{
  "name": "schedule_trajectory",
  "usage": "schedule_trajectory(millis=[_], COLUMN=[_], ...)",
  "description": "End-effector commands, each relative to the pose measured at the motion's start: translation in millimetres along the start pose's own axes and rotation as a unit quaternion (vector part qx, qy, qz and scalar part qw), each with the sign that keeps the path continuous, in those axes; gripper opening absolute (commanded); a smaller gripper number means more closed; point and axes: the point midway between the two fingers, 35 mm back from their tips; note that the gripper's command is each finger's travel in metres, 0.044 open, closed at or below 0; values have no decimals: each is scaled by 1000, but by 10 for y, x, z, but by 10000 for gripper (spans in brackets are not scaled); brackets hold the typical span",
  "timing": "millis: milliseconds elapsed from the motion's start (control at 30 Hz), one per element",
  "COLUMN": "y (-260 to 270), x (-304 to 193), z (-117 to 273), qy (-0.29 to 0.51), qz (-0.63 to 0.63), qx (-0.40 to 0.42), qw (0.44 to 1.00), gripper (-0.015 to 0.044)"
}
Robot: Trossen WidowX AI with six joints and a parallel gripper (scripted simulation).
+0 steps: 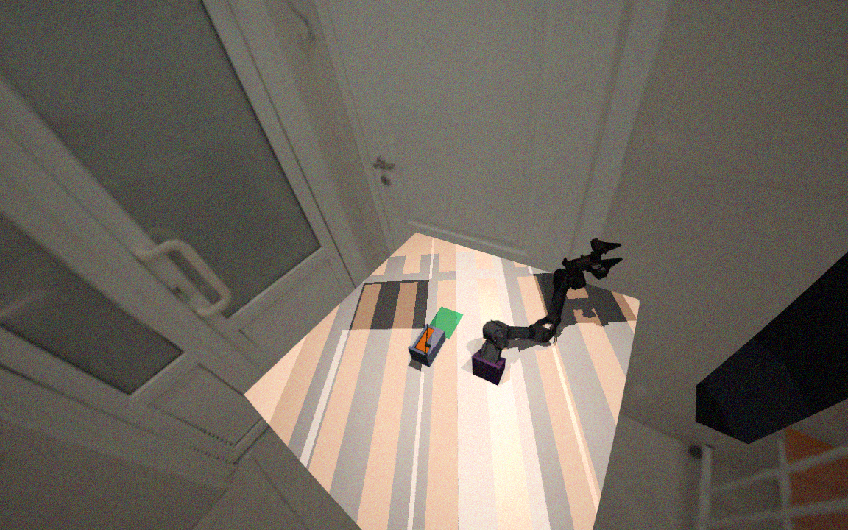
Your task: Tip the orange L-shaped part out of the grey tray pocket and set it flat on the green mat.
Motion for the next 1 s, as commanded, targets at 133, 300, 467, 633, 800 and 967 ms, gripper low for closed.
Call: schedule_trajectory(millis=[133,300,467,633,800,967], y=[807,1277,2074,2822,3512,4160], x=[-88,-113,-79,-13,147,325], z=[35,113,362,703,1101,1646], qy=[42,72,120,184,225,284], qz=[-85,-130,-213,-279,-314,-361], qx=[76,124,217,295,371,438], qw=[993,981,945,895,845,773], gripper=[269,180,180,180,180,180])
Point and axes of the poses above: the point midway between the two fingers, 35 mm back from their tips, its own z axis back along the fingers, its own y axis across the jaws, x = y × z, and after that the axes turned 8 degrees about z, right-handed
